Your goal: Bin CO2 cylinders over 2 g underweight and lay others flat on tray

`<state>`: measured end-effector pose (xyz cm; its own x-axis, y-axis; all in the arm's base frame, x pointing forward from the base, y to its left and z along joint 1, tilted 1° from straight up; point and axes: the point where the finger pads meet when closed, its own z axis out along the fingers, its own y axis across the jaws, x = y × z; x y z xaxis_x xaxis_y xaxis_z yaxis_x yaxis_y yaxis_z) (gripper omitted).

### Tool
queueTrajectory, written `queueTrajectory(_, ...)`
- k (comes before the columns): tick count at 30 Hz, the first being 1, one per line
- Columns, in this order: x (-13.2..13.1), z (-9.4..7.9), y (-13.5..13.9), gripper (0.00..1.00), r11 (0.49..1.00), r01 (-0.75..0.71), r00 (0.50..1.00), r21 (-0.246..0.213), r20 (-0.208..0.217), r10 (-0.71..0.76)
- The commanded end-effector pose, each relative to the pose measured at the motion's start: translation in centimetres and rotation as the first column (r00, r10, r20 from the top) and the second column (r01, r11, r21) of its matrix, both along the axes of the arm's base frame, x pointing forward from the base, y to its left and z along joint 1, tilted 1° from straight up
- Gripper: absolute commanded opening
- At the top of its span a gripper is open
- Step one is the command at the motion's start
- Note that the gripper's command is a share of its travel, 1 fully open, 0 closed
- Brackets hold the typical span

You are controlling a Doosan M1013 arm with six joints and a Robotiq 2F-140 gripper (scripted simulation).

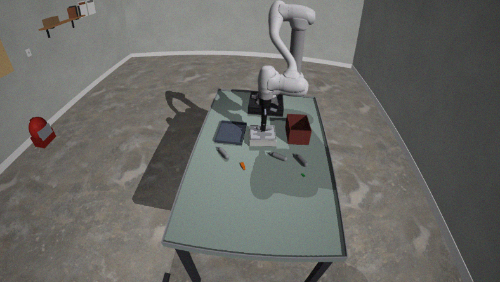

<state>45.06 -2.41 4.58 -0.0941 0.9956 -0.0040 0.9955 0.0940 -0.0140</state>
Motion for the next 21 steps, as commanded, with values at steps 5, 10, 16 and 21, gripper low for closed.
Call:
queueTrajectory(5, 0.04, -1.36, 0.00, 0.10, 1.000, 0.000, 1.000, 0.000, 0.001, 0.000)
queueTrajectory(10, 0.03, -1.62, 0.00, 0.10, 1.000, 0.000, 1.000, 0.000, 0.001, 0.000)
queueTrajectory(16, 0.03, -1.63, 0.00, 0.10, 1.000, 0.000, 1.000, 0.000, 0.001, 0.000)
queueTrajectory(21, 0.03, -1.63, 0.00, 0.41, 1.000, 0.000, 1.000, 0.000, 0.001, 0.000)
